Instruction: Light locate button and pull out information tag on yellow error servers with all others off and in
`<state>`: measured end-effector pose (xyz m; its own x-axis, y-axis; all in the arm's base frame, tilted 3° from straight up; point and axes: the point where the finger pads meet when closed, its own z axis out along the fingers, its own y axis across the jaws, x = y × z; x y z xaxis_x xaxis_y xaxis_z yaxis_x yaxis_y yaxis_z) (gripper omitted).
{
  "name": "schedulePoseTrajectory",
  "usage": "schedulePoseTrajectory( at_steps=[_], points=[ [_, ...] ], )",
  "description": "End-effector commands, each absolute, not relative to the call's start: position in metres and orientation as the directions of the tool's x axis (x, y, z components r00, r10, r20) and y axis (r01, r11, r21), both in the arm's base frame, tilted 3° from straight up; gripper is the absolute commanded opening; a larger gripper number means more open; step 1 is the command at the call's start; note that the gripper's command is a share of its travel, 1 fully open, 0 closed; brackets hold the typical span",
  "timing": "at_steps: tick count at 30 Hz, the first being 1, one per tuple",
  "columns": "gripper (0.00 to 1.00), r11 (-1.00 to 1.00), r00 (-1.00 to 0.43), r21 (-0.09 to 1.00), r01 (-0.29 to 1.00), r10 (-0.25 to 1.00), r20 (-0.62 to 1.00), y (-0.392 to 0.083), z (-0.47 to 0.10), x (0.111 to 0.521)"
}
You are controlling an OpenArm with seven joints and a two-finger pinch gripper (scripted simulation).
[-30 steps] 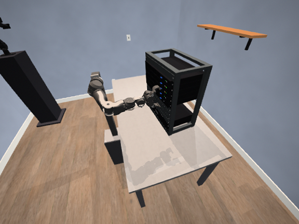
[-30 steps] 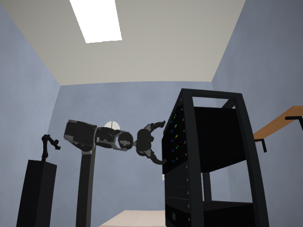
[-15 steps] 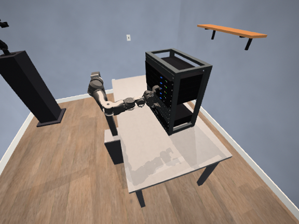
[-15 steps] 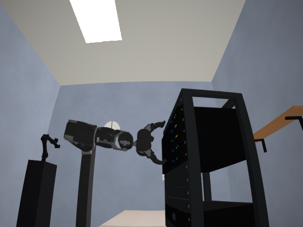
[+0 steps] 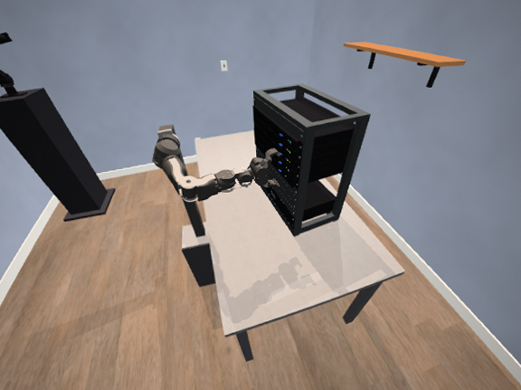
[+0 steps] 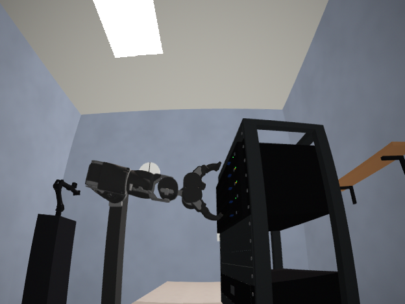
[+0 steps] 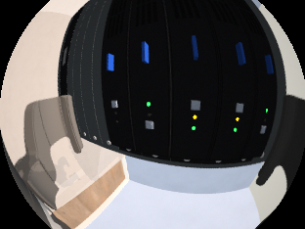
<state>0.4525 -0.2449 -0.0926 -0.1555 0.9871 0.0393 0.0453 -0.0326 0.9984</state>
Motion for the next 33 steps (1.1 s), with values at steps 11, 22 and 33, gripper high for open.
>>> schedulePoseTrajectory(
  at_steps=[11,22,33],
  points=[
    [1.0,-0.034,-0.153,0.998,0.048,0.987,0.041,-0.245,-0.0925,0.4528],
    [1.0,-0.034,-0.153,0.998,0.048,0.987,0.041,-0.245,-0.0925,0.4528],
    [1.0,-0.033,-0.156,0.998,0.046,0.987,0.04,-0.2443,-0.0884,0.4527]
  ],
)
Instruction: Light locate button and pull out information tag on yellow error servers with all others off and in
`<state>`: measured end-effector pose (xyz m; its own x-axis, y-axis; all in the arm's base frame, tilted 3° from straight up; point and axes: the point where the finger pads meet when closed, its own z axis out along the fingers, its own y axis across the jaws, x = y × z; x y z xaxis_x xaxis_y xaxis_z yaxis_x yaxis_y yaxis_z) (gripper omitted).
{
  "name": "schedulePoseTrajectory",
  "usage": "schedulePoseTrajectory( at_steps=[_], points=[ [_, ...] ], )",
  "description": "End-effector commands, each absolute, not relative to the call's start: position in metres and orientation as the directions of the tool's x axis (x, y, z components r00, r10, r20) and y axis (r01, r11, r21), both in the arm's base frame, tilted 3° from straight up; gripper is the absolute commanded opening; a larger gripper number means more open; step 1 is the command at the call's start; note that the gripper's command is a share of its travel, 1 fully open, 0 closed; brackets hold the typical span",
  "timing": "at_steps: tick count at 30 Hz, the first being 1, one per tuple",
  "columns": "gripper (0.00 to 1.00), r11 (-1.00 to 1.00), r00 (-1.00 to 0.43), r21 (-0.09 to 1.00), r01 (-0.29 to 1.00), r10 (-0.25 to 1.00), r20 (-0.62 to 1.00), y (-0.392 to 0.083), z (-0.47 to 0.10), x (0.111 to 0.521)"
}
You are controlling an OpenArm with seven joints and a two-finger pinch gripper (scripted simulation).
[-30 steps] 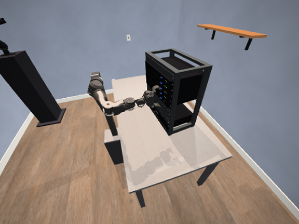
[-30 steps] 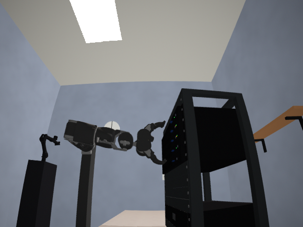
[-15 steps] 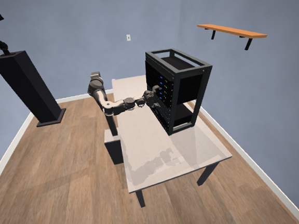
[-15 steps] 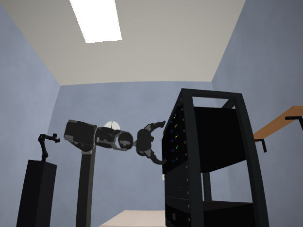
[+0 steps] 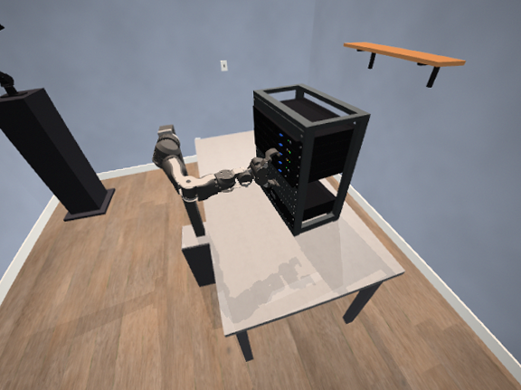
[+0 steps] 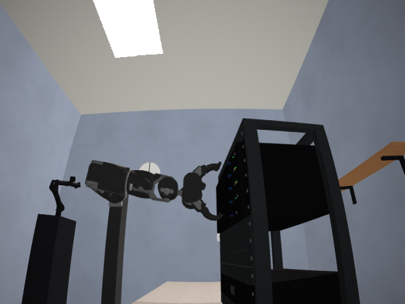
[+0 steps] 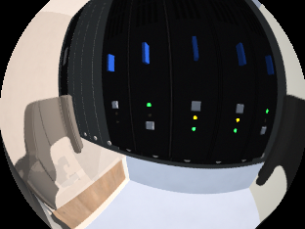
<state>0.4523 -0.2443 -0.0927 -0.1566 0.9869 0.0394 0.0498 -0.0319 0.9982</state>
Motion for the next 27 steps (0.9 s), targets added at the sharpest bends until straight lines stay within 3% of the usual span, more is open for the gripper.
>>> schedulePoseTrajectory(
  at_steps=[1,6,27],
  points=[
    [1.0,-0.033,-0.156,0.998,0.046,0.987,0.04,-0.245,-0.083,0.453],
    [1.0,-0.033,-0.154,0.998,0.048,0.987,0.04,-0.247,-0.053,0.454],
    [1.0,-0.033,-0.154,0.998,0.048,0.987,0.04,-0.247,-0.053,0.454]
  ],
)
